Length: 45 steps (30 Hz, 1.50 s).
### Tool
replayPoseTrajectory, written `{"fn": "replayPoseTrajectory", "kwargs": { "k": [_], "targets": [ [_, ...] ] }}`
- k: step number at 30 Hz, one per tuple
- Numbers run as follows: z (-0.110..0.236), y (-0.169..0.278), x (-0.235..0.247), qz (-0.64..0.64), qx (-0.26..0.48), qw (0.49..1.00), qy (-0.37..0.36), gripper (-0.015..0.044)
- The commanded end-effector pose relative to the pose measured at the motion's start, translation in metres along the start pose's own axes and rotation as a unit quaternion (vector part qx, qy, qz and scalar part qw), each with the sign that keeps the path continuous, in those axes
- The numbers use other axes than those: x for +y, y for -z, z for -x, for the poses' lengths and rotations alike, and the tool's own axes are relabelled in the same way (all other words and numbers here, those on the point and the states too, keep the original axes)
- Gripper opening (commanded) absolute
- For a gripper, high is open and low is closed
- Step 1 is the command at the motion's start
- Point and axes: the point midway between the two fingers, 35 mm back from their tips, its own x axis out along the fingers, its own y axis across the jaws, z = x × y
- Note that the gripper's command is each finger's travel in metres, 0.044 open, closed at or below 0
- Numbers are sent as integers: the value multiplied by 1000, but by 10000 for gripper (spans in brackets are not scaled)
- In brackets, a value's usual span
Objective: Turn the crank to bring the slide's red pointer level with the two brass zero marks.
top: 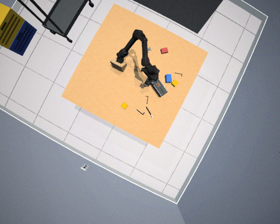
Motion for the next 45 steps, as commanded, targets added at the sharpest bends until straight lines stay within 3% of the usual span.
{"fn": "replayPoseTrajectory", "kwargs": {
  "k": [1,7,45],
  "targets": [
    [14,-17,3,5,-5,1000,-1,440],
    [39,-38,6,5,-6,1000,-2,440],
    [39,-38,6,5,-6,1000,-2,440]
  ]
}}
